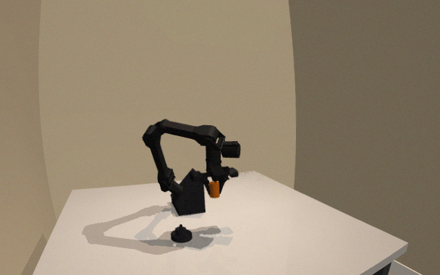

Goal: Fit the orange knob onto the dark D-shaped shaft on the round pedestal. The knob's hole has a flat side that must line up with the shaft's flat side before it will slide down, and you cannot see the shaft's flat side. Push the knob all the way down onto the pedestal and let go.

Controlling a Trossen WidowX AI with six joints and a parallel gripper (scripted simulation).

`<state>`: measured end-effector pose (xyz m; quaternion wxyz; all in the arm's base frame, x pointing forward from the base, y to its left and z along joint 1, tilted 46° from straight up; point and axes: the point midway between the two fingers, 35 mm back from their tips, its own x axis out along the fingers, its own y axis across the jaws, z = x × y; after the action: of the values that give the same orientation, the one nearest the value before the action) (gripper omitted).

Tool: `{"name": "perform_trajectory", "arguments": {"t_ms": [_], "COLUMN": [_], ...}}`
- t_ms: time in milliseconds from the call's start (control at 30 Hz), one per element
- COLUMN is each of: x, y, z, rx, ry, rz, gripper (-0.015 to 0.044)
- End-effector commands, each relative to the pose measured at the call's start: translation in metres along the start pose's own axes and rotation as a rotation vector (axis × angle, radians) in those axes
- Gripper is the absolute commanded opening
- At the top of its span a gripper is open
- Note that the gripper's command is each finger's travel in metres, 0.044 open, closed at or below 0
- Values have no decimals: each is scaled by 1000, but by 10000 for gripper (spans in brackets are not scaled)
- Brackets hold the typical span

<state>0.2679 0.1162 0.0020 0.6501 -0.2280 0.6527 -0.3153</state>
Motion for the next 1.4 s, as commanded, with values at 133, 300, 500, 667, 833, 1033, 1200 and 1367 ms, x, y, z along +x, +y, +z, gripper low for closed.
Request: {"name": "perform_trajectory", "arguments": {"t_ms": [133, 300, 500, 667, 833, 1033, 1200, 1367], "x": [-3, 0, 5, 9, 13, 18, 23, 28], "y": [-10, -21, -35, -48, -61, -77, -90, -105], "z": [8, 18, 28, 36, 44, 52, 58, 64], "rx": [5, 3, 2, 1, 1, 1, 2, 3], "ry": [0, -1, -2, -3, -4, -6, -6, -7], "rz": [13, 20, 25, 28, 29, 29, 27, 23], "gripper": [0, 0, 0, 0, 0, 0, 0, 0]}}
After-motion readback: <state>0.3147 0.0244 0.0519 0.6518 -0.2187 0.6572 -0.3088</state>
